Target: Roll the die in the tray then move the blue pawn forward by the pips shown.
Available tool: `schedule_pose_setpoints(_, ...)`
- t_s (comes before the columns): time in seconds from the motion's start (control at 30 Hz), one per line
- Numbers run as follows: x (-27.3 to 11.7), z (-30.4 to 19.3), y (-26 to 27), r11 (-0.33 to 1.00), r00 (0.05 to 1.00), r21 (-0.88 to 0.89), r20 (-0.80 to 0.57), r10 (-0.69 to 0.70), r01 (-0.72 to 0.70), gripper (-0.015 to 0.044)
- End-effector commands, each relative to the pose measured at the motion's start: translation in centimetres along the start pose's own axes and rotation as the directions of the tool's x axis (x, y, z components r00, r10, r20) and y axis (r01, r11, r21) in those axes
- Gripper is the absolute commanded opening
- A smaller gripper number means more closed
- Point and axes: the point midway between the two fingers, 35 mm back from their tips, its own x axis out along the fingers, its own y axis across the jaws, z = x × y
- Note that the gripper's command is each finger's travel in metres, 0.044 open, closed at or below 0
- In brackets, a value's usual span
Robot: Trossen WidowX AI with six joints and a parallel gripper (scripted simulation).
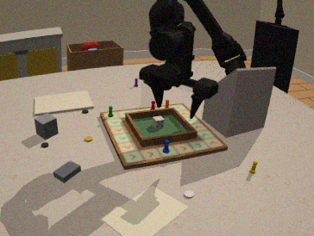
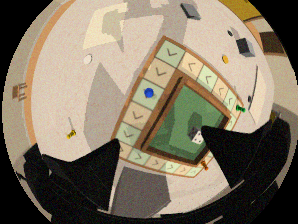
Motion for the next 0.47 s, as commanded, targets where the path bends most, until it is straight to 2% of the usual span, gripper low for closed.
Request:
schedule_pose_setpoints(0.0,-2.7,-4.4,-0.5,0.981,1.0,0.192,0.004,0.005,-0.005,0.044)
schedule_pose_setpoints(0.27,-4.8,-13.3,-1.1,0.844,1.0,0.537,-0.004,0.002,0.001,0.044)
schedule_pose_setpoints(0.3,-4.2,-8.2,-0.9,0.933,1.0,0.359,0.009,0.0,-0.003,0.044)
schedule_pose_setpoints(0.43,-4.2,-8.2,-0.9,0.933,1.0,0.359,0.009,0.0,-0.003,0.044)
